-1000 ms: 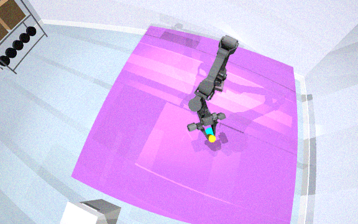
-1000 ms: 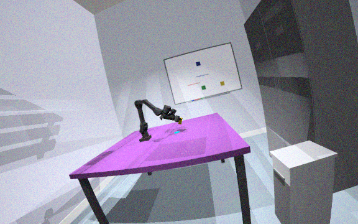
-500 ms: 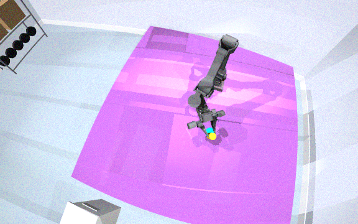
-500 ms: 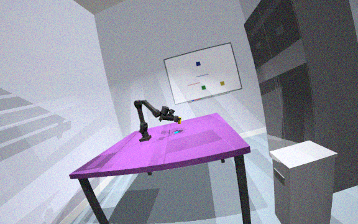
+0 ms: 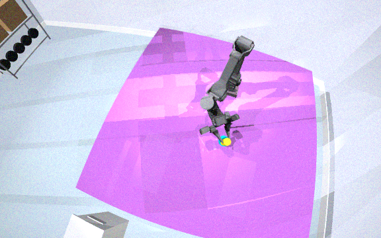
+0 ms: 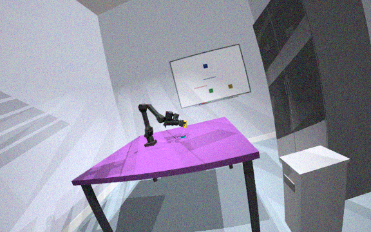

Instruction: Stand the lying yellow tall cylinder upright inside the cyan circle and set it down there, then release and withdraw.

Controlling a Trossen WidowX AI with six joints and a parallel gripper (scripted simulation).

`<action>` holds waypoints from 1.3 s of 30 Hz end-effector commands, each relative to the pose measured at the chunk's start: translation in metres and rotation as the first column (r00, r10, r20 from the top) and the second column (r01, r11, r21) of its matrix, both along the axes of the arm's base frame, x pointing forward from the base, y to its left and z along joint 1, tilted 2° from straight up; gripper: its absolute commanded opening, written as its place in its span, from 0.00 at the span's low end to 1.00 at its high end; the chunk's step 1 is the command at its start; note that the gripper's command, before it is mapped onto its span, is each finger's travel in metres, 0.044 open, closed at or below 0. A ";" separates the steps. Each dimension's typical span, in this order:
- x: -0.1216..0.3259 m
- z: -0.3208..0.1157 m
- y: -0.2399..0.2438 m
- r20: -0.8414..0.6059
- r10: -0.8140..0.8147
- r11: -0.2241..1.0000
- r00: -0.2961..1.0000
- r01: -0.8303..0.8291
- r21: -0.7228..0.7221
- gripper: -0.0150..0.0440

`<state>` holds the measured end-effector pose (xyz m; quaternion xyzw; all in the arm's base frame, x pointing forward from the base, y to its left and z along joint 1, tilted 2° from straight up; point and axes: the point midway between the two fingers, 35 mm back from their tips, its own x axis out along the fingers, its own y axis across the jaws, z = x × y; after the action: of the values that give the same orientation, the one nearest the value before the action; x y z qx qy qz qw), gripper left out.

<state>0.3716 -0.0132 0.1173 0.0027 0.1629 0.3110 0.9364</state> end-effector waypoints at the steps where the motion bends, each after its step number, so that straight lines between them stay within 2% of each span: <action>1: -0.004 0.003 0.000 0.022 0.006 1.000 1.000 -0.006 0.010 0.43; 39: -0.046 0.013 0.005 0.196 0.077 0.995 0.978 -0.087 0.041 0.43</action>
<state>0.3296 -0.0093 0.1278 -0.0098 0.0706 0.3485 0.9346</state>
